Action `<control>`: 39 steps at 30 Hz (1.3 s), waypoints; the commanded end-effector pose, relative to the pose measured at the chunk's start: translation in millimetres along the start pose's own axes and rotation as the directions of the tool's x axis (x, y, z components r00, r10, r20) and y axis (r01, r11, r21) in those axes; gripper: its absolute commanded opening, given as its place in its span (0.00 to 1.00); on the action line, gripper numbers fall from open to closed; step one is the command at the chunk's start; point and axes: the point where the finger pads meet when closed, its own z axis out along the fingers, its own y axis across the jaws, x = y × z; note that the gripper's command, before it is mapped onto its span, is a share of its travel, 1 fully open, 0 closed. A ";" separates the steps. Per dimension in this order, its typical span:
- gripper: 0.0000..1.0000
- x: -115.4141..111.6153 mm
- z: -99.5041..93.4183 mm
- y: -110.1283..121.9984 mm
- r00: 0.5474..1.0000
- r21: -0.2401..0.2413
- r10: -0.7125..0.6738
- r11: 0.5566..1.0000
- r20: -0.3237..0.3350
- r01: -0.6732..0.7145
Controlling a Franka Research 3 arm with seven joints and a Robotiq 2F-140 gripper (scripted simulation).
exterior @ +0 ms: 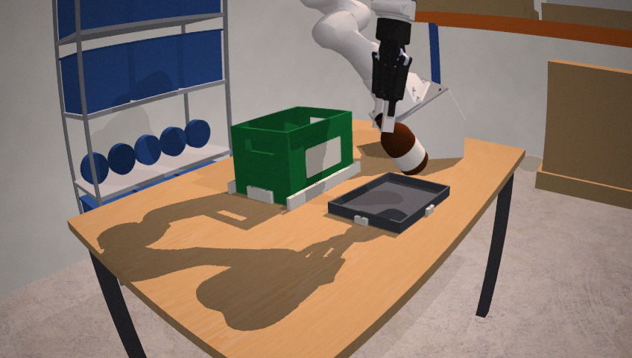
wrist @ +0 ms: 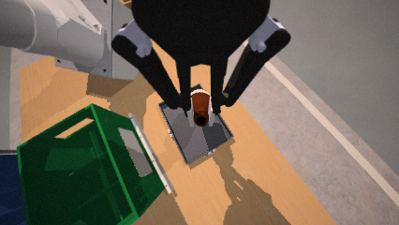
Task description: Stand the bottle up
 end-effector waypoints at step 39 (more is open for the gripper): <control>0.00 -4.3 -1.7 -0.9 0.985 0.003 0.000 1.000 -0.172 0.000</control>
